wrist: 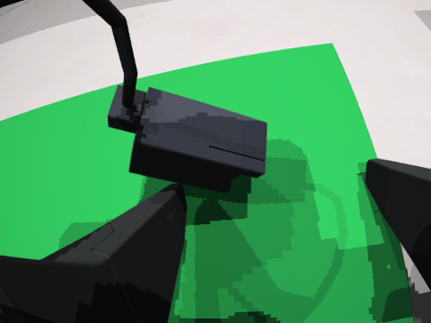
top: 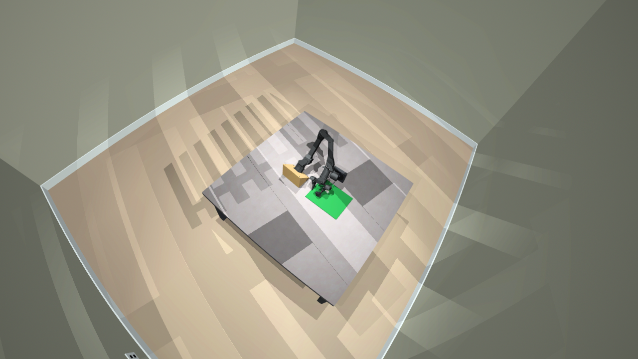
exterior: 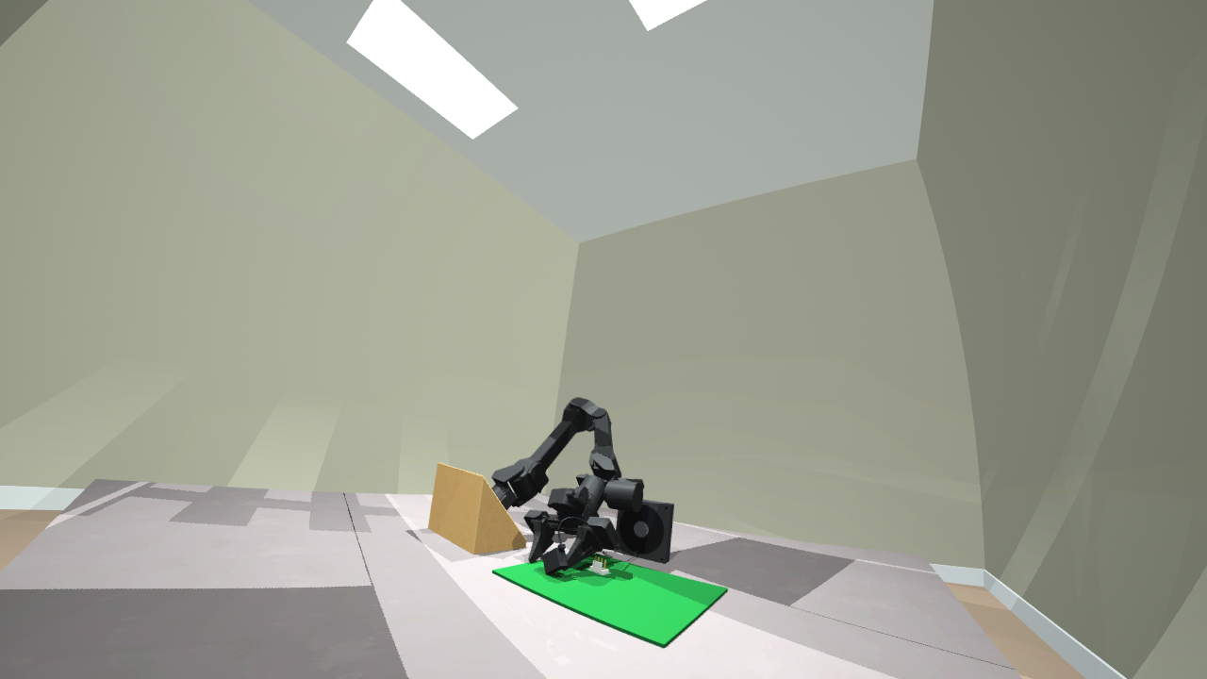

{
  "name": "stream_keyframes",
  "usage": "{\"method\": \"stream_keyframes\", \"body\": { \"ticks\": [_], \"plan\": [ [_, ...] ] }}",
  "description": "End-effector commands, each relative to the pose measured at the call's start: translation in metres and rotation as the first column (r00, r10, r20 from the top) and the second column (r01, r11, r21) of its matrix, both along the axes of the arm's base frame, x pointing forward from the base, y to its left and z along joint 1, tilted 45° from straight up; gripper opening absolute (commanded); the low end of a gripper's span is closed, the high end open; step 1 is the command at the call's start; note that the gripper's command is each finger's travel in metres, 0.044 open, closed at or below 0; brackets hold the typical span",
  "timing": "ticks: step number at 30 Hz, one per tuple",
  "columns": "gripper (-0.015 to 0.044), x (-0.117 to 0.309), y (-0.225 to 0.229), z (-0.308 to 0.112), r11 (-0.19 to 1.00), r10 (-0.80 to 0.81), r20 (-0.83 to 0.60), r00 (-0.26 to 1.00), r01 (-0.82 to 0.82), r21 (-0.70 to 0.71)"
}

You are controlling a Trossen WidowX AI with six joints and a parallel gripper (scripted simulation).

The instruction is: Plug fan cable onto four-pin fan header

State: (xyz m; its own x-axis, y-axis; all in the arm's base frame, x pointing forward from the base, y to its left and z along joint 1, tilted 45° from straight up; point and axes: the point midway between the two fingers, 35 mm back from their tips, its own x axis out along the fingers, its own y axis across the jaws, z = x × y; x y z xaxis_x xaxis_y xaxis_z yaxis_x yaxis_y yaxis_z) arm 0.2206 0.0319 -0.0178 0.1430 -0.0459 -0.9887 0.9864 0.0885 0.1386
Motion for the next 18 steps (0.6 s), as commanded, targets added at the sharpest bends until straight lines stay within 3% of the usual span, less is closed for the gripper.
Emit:
{"method": "stream_keyframes", "body": {
  "ticks": [1, 5, 6, 9, 12, 18],
  "plan": [
    [0.0440, 0.020, -0.043, 0.001, 0.495, -0.706, -0.516, 0.485, 0.859, 0.129],
    [0.0440, 0.030, -0.066, 0.008, 0.022, -0.754, -0.655, -0.042, 0.996, -0.089],
    [0.0440, 0.030, -0.066, 0.008, 0.035, -0.753, -0.657, -0.027, 0.996, -0.081],
    [0.0440, 0.030, -0.068, 0.008, 0.146, -0.733, -0.672, 0.105, 0.989, -0.006],
    [0.0440, 0.029, -0.071, 0.006, 0.342, -0.657, -0.671, 0.342, 0.929, 0.139],
    [0.0440, 0.027, -0.078, 0.003, 0.665, -0.346, -0.541, 0.766, 0.607, 0.435]
  ]
}}
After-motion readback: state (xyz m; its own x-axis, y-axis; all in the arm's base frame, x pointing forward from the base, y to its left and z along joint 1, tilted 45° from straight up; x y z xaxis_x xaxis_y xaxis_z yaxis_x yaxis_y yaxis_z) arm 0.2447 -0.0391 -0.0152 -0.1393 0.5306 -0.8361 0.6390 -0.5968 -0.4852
